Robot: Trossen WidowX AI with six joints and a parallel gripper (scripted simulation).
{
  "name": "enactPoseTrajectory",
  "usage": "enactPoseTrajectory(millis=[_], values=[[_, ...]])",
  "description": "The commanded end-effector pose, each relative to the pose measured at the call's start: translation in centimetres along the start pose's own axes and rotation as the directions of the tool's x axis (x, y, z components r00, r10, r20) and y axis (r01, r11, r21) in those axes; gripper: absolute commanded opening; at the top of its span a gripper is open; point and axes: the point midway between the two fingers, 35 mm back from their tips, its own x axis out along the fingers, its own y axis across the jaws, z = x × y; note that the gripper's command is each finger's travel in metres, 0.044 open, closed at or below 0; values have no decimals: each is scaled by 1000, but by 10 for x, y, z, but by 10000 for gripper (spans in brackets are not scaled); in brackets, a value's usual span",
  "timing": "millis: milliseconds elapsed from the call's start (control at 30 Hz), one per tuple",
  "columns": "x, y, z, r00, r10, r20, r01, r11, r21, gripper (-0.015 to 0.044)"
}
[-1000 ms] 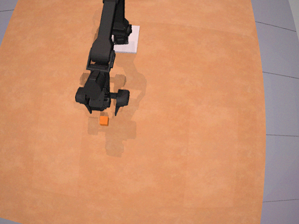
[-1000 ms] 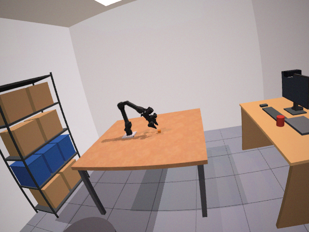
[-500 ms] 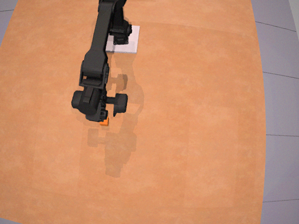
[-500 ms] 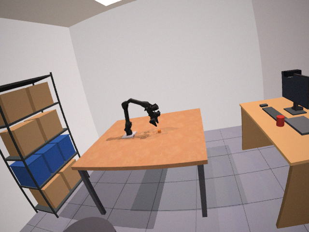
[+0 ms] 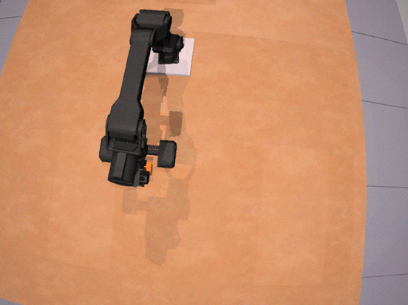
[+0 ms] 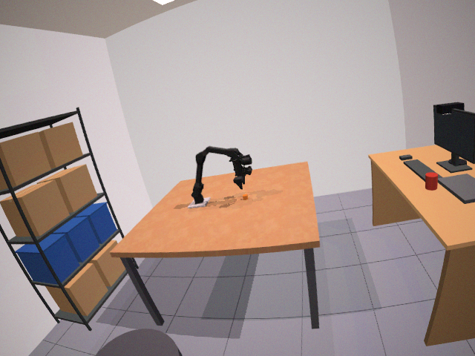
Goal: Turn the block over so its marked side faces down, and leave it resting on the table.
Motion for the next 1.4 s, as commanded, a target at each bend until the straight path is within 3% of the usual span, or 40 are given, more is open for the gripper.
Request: enactPoseTrajectory(millis=[0,1233,1367], values=[[26,-1,-1,1000,-4,-21,4,1000,-6,440],[82,0,-2,1000,-4,-21,3,1000,-6,440],[82,0,-2,1000,-4,-21,3,1000,-6,335]])
